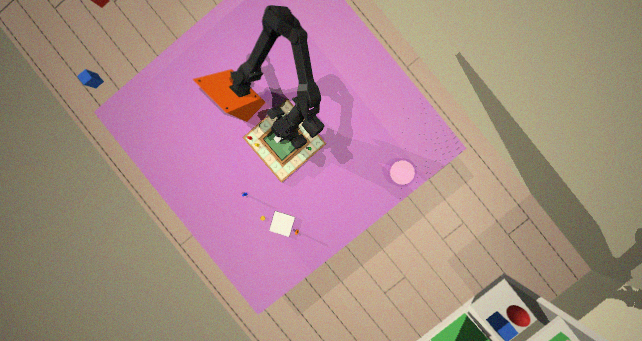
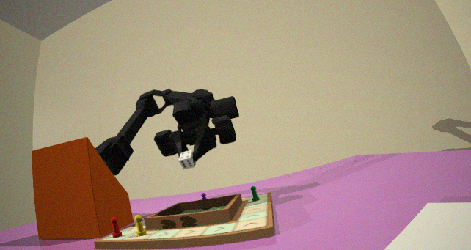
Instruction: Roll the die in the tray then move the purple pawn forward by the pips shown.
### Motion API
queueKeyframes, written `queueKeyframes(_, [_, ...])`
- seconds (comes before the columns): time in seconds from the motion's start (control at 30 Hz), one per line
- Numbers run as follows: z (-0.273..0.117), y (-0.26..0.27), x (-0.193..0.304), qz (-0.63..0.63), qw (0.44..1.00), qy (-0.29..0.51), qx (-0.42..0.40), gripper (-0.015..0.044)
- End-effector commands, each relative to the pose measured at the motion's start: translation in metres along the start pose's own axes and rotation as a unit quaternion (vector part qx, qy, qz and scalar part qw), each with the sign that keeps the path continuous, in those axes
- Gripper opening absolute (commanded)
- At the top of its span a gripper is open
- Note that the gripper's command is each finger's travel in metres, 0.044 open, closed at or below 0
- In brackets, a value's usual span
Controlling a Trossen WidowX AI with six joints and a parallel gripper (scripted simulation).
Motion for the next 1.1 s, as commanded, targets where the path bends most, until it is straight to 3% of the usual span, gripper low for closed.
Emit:
queueKeyframes(0.0, [-0.001,0.0,-0.001,-0.001,1.0,-0.003,0.0,0.0])
queueKeyframes(0.3, [0.0,0.0,0.0,0.0,1.0,0.0,0.0,0.0])
queueKeyframes(0.57, [0.0,0.0,0.0,0.0,1.0,0.0,0.0,0.021])
queueKeyframes(0.7, [-0.025,-0.005,-0.027,-0.001,1.0,-0.004,0.0,0.0315])
queueKeyframes(0.87, [-0.027,-0.005,-0.03,-0.001,1.0,-0.004,0.0,0.044])
queueKeyframes(0.97, [-0.019,-0.006,-0.029,-0.007,1.0,0.03,0.006,0.044])
queueKeyframes(1.07, [0.007,-0.008,-0.024,-0.021,0.983,0.182,0.007,0.044])
Point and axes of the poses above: the point midway between the two fingers, 35 mm back from their tips, its own z axis out along the fingers, its own y axis across the jaws, x = y × z, the point moved 2 cm from there along -z, back along the fingers, and after that the axes turned 11 degrees about -z, right-handed, at the moved point
